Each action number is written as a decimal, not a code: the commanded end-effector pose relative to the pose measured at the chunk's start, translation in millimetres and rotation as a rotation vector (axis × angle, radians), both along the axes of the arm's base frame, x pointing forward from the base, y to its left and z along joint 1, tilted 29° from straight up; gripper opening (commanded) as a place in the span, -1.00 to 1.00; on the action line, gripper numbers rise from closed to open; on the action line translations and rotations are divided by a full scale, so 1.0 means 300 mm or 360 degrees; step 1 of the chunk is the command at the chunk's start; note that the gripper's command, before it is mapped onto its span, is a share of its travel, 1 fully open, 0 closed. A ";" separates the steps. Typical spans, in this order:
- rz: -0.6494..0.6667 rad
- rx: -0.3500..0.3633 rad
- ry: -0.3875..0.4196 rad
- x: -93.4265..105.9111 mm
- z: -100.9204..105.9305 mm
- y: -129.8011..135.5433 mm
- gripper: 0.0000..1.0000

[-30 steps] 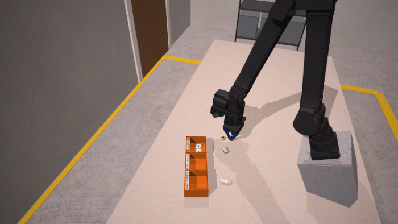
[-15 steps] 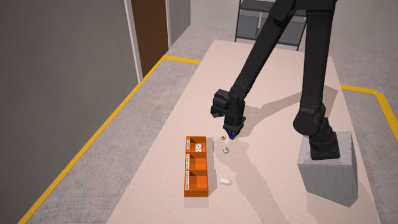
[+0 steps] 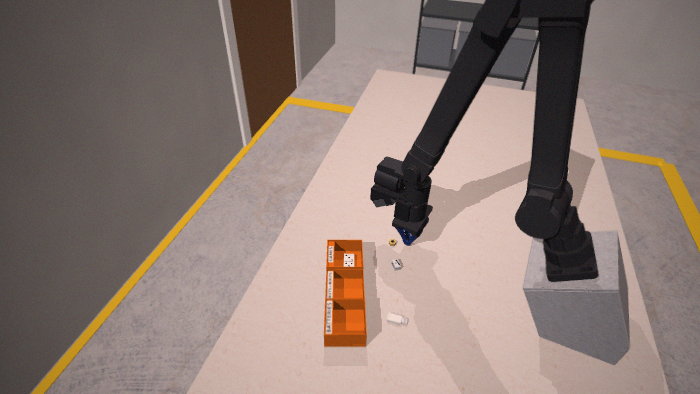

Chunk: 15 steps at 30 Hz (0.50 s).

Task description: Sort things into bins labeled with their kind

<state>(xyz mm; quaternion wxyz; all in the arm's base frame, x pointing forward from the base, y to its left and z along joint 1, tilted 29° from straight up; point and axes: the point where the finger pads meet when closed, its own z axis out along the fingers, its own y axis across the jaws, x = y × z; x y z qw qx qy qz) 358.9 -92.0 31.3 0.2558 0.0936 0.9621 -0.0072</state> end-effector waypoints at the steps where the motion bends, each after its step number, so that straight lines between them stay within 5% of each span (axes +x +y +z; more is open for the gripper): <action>1: -0.0010 -0.0004 -0.0017 0.002 0.003 0.002 -0.73; 8: -0.0012 -0.0006 -0.0014 -0.019 0.035 -0.001 -0.73; 15: -0.0006 -0.0025 -0.0055 -0.024 0.140 -0.015 -0.73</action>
